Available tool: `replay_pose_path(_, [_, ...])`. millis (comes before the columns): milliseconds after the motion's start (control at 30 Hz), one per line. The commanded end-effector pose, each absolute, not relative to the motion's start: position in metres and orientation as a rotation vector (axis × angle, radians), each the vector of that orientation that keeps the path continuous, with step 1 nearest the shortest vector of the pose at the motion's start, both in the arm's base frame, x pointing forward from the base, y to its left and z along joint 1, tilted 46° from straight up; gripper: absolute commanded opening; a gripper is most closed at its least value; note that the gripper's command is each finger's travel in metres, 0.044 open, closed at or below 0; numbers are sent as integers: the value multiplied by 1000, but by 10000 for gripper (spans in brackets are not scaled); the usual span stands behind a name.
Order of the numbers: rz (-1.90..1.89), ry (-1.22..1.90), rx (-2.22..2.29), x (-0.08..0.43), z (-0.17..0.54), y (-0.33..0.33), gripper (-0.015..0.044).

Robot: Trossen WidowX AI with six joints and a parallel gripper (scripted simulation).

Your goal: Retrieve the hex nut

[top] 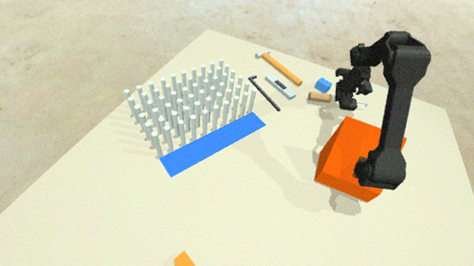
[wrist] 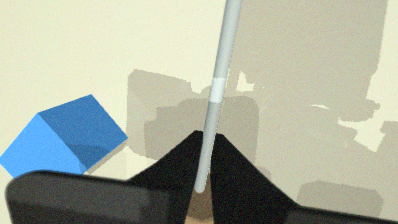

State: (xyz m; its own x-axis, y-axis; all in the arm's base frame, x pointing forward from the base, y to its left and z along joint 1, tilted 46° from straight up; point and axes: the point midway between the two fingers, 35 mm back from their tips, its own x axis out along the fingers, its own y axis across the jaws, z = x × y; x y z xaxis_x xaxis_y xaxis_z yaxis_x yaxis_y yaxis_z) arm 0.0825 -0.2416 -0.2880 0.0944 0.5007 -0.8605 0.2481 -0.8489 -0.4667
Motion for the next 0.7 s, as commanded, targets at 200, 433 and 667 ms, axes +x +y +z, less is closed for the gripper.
replay_pose_path(200, [1837, -754, -2166, 83, -299, -227, 0])
replay_pose_path(433, [1841, -745, -2184, 83, -299, -227, 0])
replay_pose_path(667, [1843, -741, -2189, 84, -299, -232, 131])
